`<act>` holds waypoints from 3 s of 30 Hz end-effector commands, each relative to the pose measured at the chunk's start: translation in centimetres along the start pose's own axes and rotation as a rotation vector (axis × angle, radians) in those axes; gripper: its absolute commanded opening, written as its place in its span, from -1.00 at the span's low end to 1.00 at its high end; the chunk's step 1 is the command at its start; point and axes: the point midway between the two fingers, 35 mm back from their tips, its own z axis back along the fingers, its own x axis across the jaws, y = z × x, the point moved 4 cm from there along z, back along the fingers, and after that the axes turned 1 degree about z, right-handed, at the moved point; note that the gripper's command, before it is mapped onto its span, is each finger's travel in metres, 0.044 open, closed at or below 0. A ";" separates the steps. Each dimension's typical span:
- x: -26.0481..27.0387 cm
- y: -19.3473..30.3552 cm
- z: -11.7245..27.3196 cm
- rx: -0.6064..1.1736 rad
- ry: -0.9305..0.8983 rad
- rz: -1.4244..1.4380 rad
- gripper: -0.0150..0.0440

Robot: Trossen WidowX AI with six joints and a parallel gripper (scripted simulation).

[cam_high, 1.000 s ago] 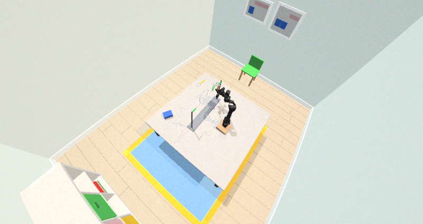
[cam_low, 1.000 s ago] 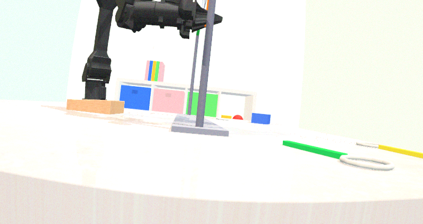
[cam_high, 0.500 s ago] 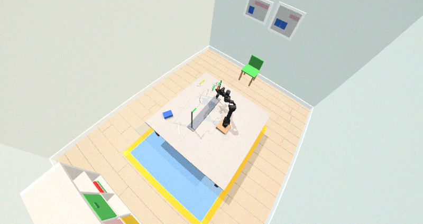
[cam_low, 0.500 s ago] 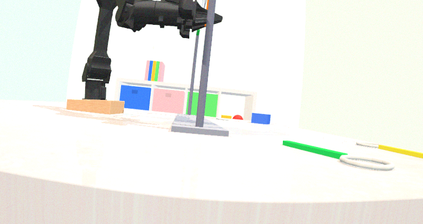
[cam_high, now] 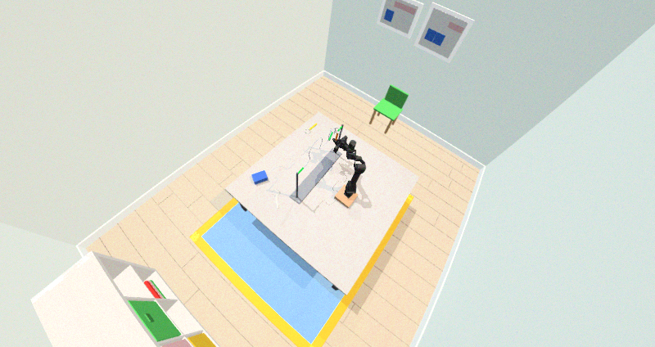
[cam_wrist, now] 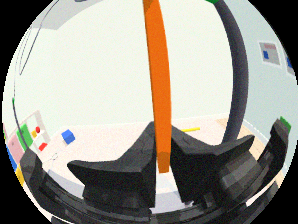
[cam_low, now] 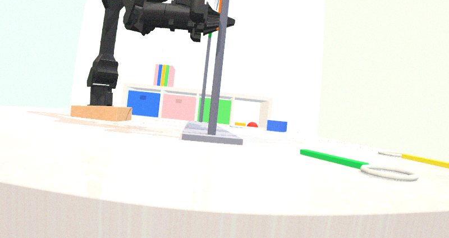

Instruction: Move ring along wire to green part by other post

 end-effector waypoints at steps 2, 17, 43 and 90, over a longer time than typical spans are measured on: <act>0.7 0.0 0.0 -0.001 0.002 0.002 -1.00; 2.7 -0.1 0.0 0.001 0.003 -0.040 -1.00; 9.9 -1.7 0.0 0.009 0.011 -0.426 -1.00; 15.6 -15.3 5.4 0.447 -0.326 -1.370 -1.00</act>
